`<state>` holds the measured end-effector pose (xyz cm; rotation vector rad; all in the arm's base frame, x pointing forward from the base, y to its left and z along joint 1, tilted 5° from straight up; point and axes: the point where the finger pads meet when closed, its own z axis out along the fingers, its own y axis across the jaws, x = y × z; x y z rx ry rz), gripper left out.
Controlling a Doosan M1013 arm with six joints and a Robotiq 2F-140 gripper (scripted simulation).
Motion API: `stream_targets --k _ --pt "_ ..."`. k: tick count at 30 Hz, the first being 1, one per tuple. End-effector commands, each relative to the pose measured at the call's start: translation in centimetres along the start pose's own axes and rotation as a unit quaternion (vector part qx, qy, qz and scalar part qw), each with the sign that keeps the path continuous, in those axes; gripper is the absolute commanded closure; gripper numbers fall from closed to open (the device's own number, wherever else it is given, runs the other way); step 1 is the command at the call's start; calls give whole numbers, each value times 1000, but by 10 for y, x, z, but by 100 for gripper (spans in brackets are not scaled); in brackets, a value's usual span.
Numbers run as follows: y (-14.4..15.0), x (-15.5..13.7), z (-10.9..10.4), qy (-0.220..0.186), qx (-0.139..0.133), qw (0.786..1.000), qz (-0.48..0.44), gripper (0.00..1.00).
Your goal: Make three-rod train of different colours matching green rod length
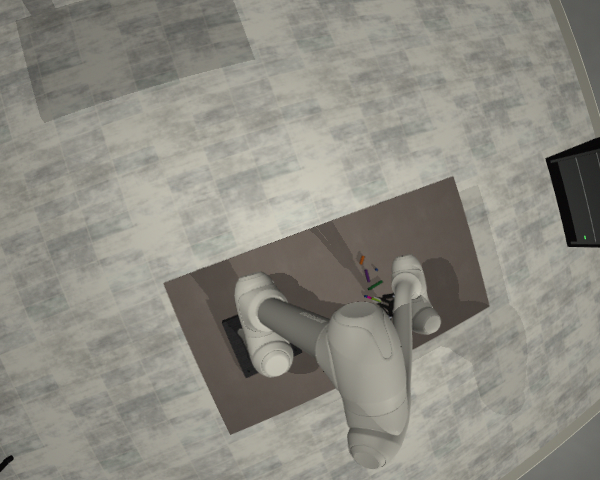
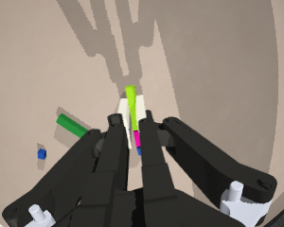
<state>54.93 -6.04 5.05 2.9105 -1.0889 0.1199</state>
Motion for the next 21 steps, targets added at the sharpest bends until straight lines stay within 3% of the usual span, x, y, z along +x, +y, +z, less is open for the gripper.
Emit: stream_targets --k 1,21 --pt "3 1 2 0 -2 1000 3 97" --pt "3 1 2 0 -2 1000 3 85"
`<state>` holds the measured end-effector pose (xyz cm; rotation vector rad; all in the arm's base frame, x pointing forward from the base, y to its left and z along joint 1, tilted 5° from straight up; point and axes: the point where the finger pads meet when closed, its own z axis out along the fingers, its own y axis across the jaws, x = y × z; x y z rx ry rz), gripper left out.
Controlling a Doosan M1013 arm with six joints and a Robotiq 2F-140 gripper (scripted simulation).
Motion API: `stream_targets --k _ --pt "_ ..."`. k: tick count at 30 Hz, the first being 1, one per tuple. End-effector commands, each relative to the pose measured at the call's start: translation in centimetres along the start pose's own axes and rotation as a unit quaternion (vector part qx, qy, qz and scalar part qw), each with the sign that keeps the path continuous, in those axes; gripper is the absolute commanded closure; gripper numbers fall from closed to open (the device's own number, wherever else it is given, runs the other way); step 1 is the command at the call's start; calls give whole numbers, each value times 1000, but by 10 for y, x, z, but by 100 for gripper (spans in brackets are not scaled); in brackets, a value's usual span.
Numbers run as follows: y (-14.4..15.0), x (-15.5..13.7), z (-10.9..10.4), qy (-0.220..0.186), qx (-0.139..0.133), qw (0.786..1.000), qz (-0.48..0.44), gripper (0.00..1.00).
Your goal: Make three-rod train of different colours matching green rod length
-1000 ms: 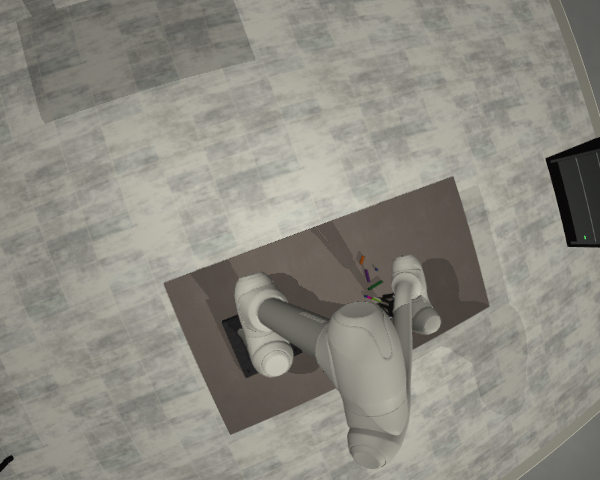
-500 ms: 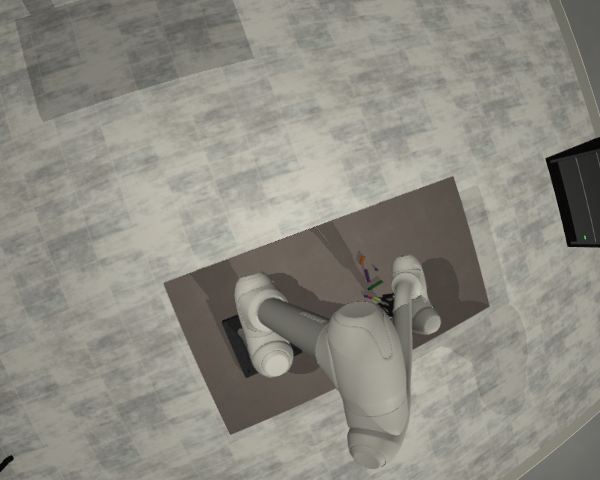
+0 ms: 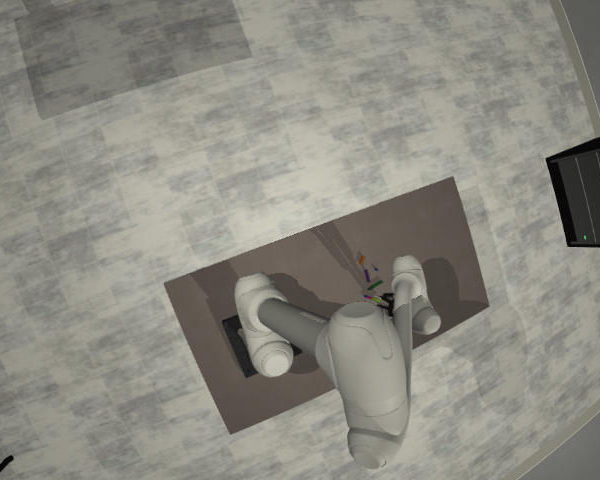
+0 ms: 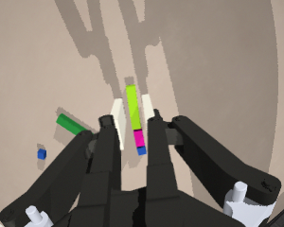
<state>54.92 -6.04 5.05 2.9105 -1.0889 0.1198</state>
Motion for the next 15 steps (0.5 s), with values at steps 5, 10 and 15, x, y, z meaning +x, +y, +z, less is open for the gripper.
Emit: stream_targets --k 5,10,15 --pt "3 1 2 0 -2 1000 3 85" --pt "3 1 2 0 -2 1000 3 85" --pt "3 1 -8 0 -2 1000 3 85"
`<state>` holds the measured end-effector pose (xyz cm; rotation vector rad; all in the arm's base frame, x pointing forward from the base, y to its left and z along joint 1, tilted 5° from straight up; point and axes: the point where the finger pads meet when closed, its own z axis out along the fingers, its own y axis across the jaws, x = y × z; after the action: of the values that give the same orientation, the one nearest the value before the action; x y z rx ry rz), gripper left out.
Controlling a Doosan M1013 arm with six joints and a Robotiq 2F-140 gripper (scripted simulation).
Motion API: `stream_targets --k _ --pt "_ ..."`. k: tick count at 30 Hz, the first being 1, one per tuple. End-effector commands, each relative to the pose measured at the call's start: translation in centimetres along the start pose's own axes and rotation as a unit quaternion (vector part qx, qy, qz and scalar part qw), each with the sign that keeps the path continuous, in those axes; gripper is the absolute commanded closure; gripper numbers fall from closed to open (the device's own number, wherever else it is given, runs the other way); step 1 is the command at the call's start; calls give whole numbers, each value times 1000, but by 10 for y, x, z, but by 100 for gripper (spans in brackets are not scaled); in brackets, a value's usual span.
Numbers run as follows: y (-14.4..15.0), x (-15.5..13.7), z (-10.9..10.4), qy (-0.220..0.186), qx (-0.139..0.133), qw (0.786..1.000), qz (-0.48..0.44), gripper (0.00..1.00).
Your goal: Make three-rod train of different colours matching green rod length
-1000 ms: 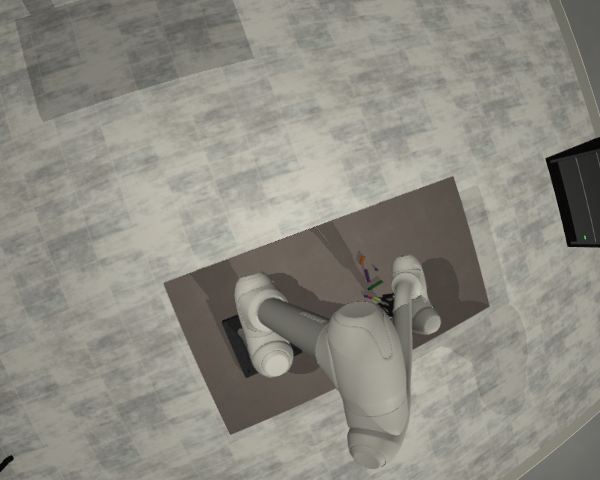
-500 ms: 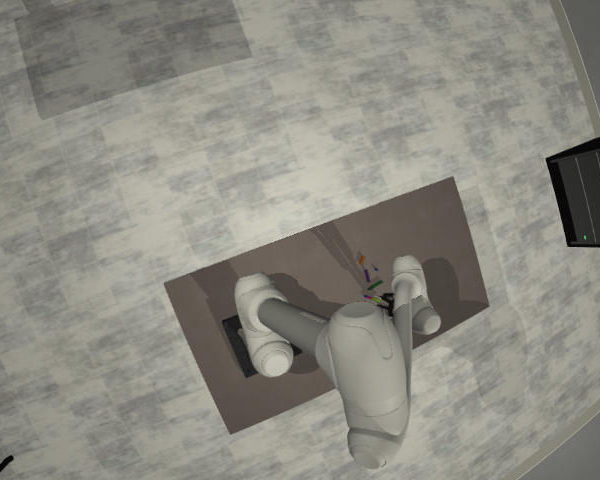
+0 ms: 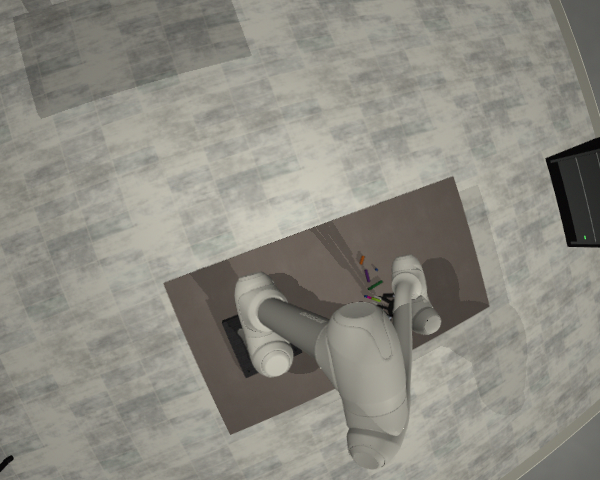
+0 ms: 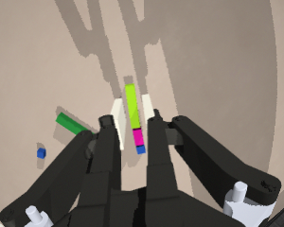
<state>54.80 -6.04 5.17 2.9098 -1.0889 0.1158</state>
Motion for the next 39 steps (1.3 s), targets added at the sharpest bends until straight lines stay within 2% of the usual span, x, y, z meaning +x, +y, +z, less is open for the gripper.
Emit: stream_targets --k 1,5,17,26,27,39 --pt "2 2 -10 1 -1 1000 3 85" --pt "2 2 -18 1 -1 1000 3 85" --pt "2 2 -78 1 -1 1000 3 85" --pt "2 2 -87 1 -1 1000 3 85" --pt "2 2 -87 1 -1 1000 3 0" --pt "2 2 -87 1 -1 1000 3 0"
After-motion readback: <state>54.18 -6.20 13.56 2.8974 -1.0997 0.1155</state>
